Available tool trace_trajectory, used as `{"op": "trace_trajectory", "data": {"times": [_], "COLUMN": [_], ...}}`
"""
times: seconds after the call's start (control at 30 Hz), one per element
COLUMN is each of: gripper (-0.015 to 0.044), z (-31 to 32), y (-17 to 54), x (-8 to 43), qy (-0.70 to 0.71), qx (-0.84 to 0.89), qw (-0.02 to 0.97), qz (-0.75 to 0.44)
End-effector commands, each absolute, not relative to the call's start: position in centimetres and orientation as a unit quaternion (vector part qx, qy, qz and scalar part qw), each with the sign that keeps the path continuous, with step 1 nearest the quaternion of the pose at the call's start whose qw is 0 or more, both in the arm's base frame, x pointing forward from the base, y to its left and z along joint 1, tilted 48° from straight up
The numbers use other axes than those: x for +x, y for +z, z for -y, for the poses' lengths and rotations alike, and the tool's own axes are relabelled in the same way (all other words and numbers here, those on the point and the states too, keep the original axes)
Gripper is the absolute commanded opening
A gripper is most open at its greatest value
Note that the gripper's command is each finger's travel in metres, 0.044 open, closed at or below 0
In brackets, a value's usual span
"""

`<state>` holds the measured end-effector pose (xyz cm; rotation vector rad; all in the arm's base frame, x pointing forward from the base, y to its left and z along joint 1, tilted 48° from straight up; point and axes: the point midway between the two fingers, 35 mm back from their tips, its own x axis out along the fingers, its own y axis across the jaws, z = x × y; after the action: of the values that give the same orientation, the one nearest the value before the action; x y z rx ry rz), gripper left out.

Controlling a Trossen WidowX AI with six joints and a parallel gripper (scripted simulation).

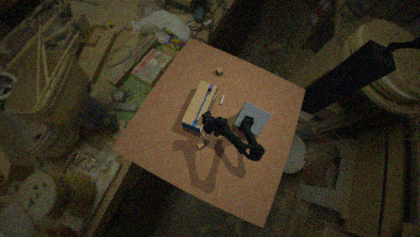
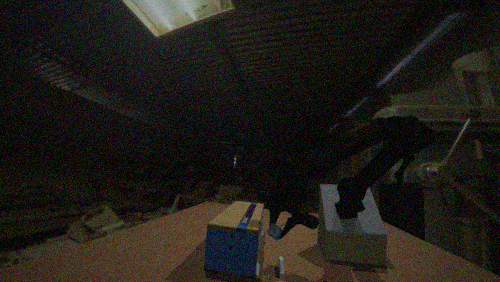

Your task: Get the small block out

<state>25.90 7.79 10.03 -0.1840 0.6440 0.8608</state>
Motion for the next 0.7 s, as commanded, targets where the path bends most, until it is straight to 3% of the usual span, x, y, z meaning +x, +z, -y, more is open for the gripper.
{"op": "trace_trajectory", "data": {"times": [0.0, 0.67], "gripper": [0.0000, 0.0000], "z": [-7.4, -6.0], "y": [10.2, 10.4], "x": [25.8, 25.0], "qy": [0.381, 0.224], "qx": [0.002, 0.352], "qw": [0.859, 0.782], "qz": [-0.343, -0.463]}}
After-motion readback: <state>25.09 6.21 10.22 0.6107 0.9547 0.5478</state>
